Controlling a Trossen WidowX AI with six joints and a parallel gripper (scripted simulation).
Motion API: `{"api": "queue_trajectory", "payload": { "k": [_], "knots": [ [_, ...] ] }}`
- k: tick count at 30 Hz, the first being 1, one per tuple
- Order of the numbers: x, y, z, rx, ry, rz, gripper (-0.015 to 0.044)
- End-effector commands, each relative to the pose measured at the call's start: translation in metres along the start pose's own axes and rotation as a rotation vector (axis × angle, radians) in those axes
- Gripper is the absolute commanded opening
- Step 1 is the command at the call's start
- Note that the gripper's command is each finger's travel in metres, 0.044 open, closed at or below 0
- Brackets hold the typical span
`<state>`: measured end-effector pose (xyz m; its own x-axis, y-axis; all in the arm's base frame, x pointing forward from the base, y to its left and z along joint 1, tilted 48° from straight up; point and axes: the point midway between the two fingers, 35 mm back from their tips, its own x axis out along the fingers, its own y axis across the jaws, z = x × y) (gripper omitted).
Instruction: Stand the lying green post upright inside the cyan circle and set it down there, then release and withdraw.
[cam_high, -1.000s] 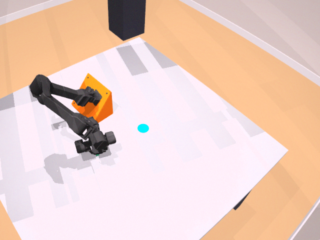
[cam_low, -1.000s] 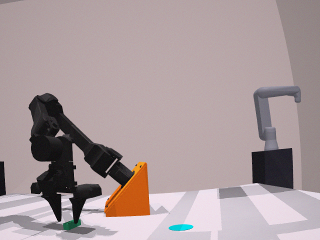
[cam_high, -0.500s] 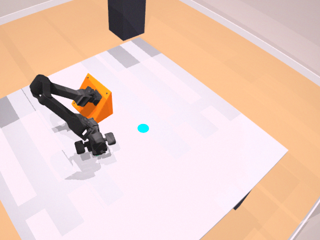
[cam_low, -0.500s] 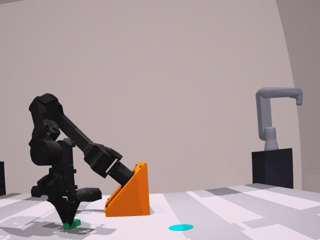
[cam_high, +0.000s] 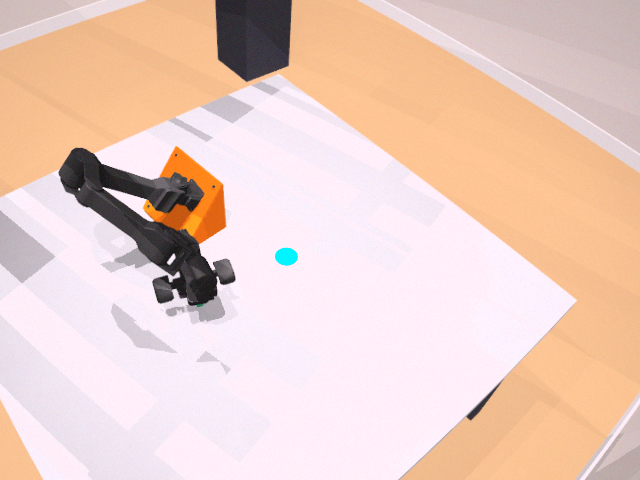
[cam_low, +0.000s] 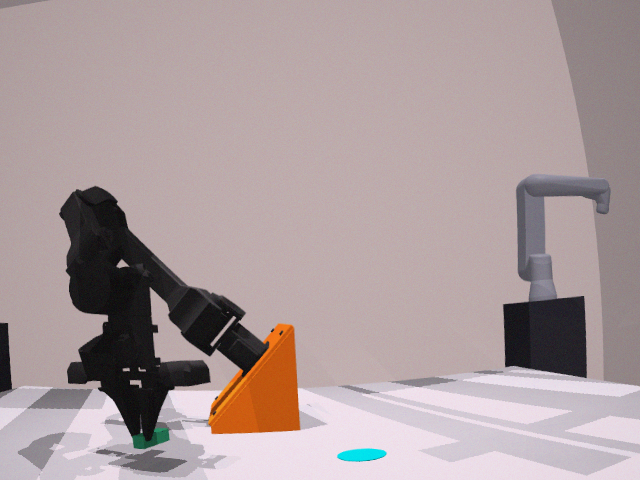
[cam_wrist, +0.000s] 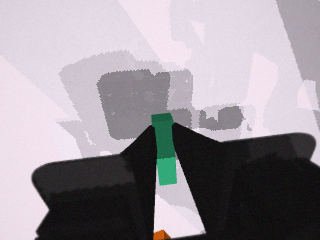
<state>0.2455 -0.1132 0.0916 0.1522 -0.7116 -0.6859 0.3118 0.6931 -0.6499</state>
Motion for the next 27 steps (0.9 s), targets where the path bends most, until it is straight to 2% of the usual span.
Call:
{"api": "queue_trajectory", "payload": {
  "k": [1,27],
  "knots": [
    [-0.008,0.002,0.002,0.007,0.0,0.007,0.0023],
    [-0.052,0.003,0.004,-0.006,0.023,0.002,0.0023]
  ]
}}
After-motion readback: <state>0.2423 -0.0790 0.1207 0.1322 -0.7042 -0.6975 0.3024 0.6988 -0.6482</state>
